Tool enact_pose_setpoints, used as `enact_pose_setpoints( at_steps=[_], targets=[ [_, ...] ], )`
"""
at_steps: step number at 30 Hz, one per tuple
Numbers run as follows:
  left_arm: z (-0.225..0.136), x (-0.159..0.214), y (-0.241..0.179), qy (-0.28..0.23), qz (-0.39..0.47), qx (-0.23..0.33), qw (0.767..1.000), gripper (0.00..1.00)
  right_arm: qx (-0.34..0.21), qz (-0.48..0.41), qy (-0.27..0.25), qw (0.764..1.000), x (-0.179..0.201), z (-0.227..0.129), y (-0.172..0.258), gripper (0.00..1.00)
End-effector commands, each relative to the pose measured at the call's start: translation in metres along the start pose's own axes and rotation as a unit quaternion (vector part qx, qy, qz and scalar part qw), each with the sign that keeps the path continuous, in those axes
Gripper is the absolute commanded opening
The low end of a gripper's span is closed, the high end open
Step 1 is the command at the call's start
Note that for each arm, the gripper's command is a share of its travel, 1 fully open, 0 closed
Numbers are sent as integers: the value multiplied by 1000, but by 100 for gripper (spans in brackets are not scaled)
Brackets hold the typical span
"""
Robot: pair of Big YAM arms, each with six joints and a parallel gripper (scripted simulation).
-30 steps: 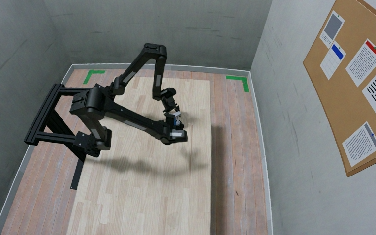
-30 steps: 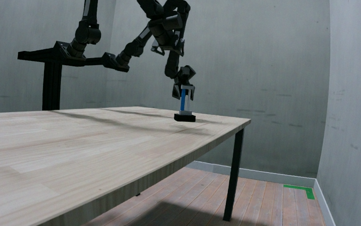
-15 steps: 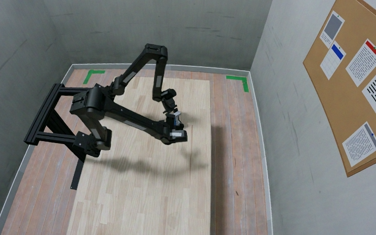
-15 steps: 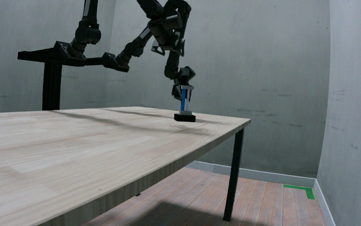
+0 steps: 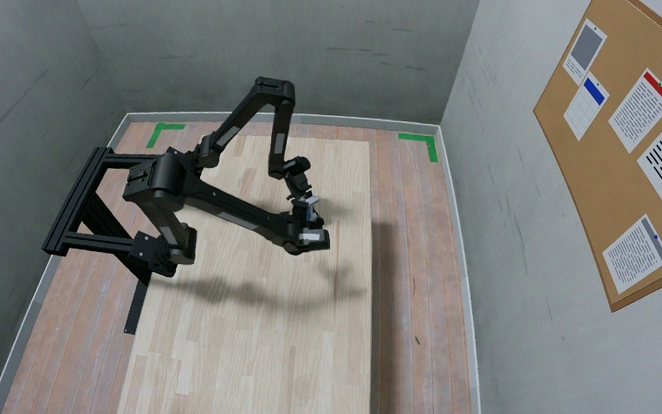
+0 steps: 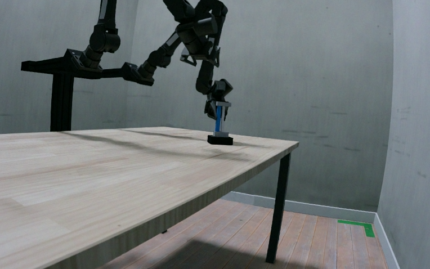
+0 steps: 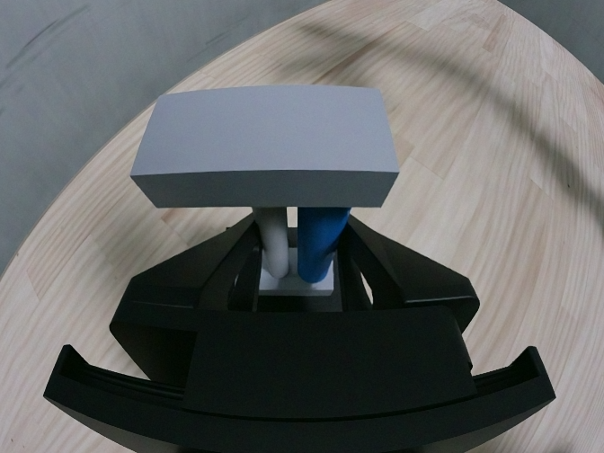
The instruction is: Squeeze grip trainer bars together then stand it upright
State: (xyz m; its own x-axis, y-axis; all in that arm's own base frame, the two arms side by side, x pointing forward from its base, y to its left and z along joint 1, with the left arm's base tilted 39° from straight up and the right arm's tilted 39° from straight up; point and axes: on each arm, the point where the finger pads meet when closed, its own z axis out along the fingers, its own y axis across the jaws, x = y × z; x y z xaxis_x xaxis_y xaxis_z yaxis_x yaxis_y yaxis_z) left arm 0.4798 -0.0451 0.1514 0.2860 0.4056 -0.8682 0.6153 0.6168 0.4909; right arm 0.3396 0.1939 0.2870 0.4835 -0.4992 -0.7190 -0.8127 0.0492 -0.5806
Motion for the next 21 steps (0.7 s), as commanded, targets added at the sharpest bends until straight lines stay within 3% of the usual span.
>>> enact_pose_setpoints(
  at_steps=[1,21],
  targets=[
    [-5,-8,15,-4,2,-9,1000,28,13,-14,-5,1000,-11,-2,-21,100],
    [-5,-9,16,-4,-6,-4,1000,28,13,-14,-5,1000,-11,-2,-21,100]
  ],
)
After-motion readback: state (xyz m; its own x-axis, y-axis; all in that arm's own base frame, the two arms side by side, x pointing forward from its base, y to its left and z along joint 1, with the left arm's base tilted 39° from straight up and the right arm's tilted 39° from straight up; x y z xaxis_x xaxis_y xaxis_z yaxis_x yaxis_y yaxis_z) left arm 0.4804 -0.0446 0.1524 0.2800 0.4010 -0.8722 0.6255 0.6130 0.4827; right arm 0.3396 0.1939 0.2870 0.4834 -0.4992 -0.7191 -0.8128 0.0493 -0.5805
